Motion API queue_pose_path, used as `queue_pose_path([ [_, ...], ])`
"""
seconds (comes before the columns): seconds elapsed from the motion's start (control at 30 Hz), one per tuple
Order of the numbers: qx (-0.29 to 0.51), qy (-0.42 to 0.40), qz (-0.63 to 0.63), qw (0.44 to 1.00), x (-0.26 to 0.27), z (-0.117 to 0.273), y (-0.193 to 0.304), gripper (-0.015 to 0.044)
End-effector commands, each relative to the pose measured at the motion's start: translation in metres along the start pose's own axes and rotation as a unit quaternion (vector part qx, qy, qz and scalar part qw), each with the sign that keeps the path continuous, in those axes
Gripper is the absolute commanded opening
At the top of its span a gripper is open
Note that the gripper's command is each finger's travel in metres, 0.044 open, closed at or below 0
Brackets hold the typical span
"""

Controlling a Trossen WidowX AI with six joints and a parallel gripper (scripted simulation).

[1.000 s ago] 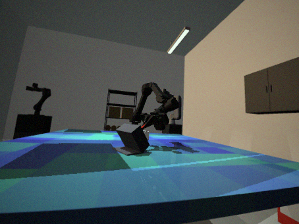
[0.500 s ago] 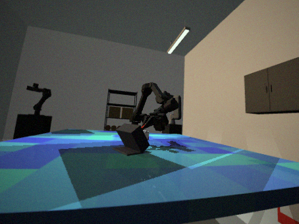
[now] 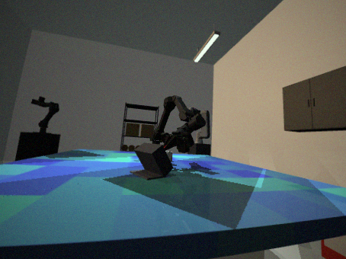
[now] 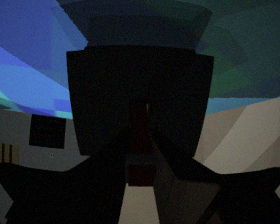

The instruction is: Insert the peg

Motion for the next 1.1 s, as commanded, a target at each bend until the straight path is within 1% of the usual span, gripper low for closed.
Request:
queue_pose_path([
  [0.0,-0.001,0.000,0.003,1.000,0.000,-0.003,-0.001,0.0000],
  [1.07,-0.001,0.000,0.003,1.000,0.000,-0.021,-0.001,0.0000],
])
Point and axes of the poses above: the point midway between the two fingers, 35 mm back from their tips, its own z axis back along the fingers, its own x axis across the jaws, y = z × x, the point moved 4 cm from there along z, back along the fingers, and after that the axes turned 9 degrees about z, right-handed, at the moved point
